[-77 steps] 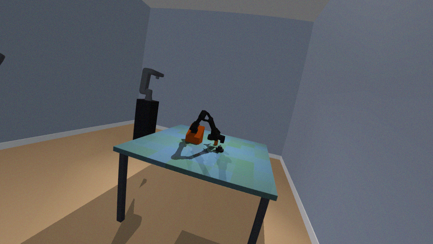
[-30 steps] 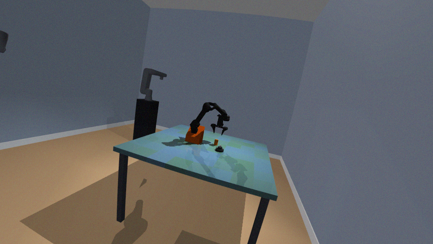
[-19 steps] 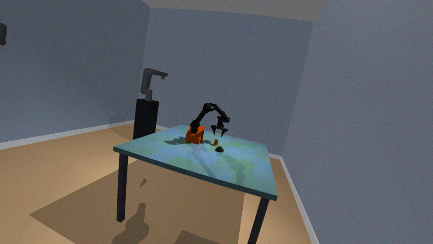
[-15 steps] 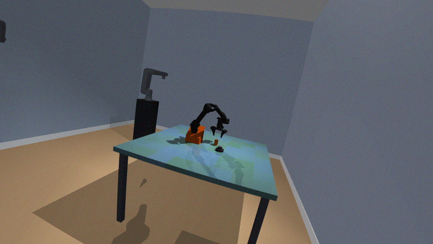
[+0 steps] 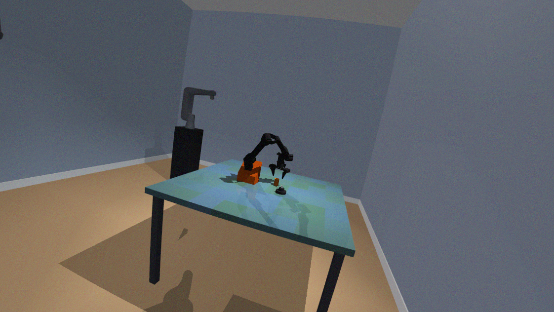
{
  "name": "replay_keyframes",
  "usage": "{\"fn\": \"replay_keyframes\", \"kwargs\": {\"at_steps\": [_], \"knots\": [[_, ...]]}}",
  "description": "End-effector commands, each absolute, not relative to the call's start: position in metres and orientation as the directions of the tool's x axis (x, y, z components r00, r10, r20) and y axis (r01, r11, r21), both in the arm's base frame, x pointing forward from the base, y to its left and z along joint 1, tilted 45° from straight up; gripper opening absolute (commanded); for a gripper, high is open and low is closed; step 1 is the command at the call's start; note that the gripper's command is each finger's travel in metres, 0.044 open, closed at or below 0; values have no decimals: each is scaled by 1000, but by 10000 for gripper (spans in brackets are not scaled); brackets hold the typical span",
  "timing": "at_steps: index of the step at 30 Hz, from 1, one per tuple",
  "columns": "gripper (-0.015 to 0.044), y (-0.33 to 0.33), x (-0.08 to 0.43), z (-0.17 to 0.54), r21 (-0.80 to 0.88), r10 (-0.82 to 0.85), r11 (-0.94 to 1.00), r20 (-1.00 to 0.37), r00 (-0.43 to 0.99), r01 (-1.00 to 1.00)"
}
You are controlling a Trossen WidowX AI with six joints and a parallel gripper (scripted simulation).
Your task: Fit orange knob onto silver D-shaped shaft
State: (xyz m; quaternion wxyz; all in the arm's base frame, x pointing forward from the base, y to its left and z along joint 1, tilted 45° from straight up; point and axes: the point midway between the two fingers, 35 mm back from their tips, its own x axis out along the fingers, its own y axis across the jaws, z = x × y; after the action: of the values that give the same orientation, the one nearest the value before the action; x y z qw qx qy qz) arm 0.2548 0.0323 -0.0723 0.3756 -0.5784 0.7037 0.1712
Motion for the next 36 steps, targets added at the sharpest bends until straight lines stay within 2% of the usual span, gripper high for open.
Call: {"fn": "replay_keyframes", "kwargs": {"at_steps": [1,36], "knots": [[440,25,253,-78,-188,-691,269,-721,-53,-944],[440,-13,248,-116,-189,-694,269,-718,-54,-944]]}}
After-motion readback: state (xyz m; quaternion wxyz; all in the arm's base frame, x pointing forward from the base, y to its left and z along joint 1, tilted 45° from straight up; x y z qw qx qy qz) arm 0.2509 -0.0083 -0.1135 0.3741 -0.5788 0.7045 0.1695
